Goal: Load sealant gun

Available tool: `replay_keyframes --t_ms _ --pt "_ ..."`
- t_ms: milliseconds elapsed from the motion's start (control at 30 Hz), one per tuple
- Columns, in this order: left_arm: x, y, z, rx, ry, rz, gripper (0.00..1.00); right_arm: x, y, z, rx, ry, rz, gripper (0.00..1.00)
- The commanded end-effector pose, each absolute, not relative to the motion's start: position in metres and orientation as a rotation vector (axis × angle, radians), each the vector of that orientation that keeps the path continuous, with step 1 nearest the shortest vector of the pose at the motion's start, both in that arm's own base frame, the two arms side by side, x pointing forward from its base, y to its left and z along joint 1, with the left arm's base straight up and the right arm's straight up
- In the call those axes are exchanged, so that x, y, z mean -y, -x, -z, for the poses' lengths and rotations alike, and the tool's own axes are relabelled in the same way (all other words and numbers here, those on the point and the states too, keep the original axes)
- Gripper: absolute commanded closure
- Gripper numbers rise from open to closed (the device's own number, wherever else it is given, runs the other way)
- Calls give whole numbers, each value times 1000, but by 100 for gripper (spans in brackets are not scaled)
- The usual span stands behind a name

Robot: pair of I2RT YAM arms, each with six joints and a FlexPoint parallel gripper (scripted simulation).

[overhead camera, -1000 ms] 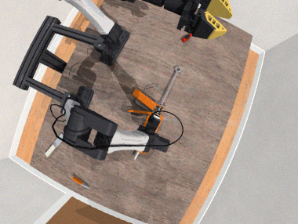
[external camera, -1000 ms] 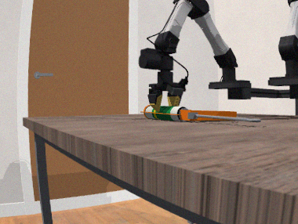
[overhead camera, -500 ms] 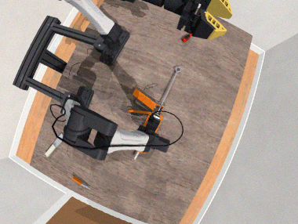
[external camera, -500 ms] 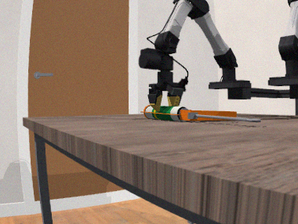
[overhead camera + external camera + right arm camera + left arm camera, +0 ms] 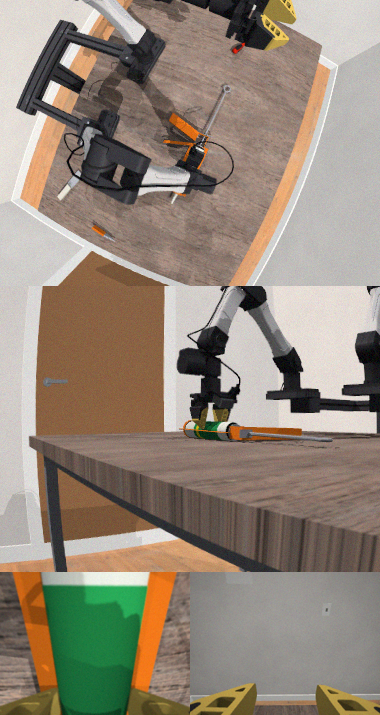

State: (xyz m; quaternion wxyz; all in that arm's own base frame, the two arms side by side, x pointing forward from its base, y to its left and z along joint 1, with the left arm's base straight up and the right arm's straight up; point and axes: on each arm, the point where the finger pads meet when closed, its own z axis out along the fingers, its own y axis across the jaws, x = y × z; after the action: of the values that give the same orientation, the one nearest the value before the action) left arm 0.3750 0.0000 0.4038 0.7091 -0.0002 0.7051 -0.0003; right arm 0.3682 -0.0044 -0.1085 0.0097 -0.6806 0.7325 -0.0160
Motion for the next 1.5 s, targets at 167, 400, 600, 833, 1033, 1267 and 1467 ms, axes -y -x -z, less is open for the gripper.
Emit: replay_keyframes --t_ms 167,400,600,833,1033,1267,1467 --pt "1 -371 -401 -1582 5 16 48 3 -363 120 -2306 2134 8 100" --pt "1 -371 -401 -1582 5 16 48 3 -363 120 -2306 2134 8 100" --pt "1 -371 -401 -1582 5 16 48 3 -363 120 -2306 2134 8 26" --pt "1 -371 -401 -1582 5 16 48 3 -363 120 -2306 2134 8 26" --pt "1 -371 -401 -1582 5 16 48 2 -366 116 -2303 2130 16 26" --pt "1 -371 -401 -1582 5 16 48 1 -373 88 -2281 2110 59 26" --pt "1 -371 -401 -1582 5 16 48 1 -372 92 -2285 2116 49 26"
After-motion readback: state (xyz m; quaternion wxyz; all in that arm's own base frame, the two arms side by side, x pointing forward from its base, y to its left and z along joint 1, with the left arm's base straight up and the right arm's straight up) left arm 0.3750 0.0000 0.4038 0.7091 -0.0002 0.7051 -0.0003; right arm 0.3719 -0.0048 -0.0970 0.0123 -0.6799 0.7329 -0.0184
